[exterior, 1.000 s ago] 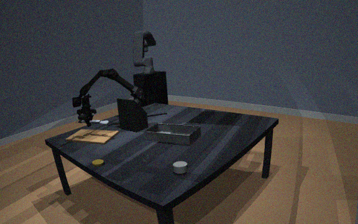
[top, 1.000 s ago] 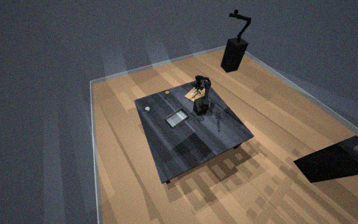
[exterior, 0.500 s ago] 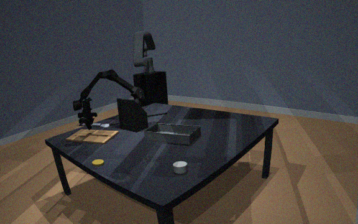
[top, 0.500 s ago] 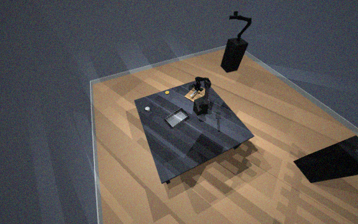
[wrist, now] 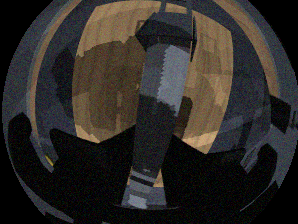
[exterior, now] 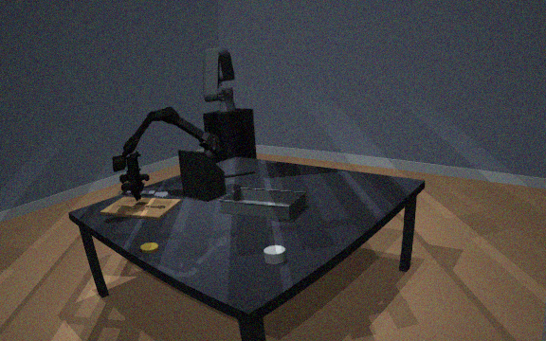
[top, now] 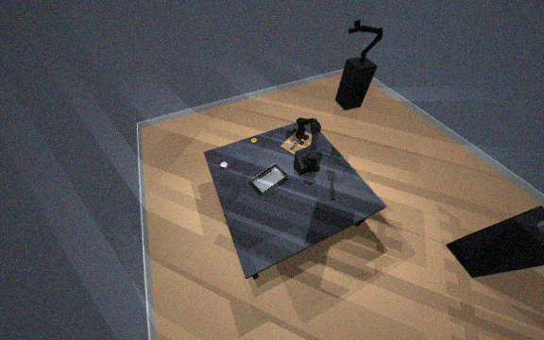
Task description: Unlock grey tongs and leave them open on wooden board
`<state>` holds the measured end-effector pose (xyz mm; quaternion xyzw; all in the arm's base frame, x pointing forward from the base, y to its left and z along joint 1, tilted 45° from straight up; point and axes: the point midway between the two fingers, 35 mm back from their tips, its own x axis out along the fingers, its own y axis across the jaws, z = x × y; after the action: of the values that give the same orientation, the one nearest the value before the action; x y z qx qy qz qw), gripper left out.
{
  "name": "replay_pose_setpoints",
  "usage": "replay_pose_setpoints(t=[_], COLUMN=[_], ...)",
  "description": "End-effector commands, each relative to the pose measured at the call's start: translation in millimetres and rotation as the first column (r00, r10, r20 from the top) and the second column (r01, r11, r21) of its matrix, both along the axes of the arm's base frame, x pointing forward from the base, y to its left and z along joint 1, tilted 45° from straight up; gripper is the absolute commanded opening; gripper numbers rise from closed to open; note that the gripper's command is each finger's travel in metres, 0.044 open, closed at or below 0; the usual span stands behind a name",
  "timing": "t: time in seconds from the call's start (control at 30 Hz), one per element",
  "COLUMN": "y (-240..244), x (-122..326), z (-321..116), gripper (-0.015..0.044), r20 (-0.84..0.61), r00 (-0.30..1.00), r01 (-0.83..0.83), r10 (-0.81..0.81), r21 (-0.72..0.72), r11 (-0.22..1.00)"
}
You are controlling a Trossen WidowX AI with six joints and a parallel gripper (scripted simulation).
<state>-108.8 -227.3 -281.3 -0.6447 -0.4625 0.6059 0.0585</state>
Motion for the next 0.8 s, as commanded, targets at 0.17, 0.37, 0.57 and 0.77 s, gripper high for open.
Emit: replay_pose_setpoints(t=[0.17,0.37,0.57,0.77], y=[0,0,0,-5], x=[0,0,0,-9], z=[0,0,0,22], gripper=[0.0112,0.027,0.0427,0.044], r20=[0.0,0.0,0.0,0.0], r00=[1.0,1.0,1.0,1.0], r01=[0.0,0.0,0.0,-0.001], r10=[0.0,0.0,0.0,0.001], r21=[0.0,0.0,0.0,-0.001], r11=[1.0,1.0,1.0,1.0])
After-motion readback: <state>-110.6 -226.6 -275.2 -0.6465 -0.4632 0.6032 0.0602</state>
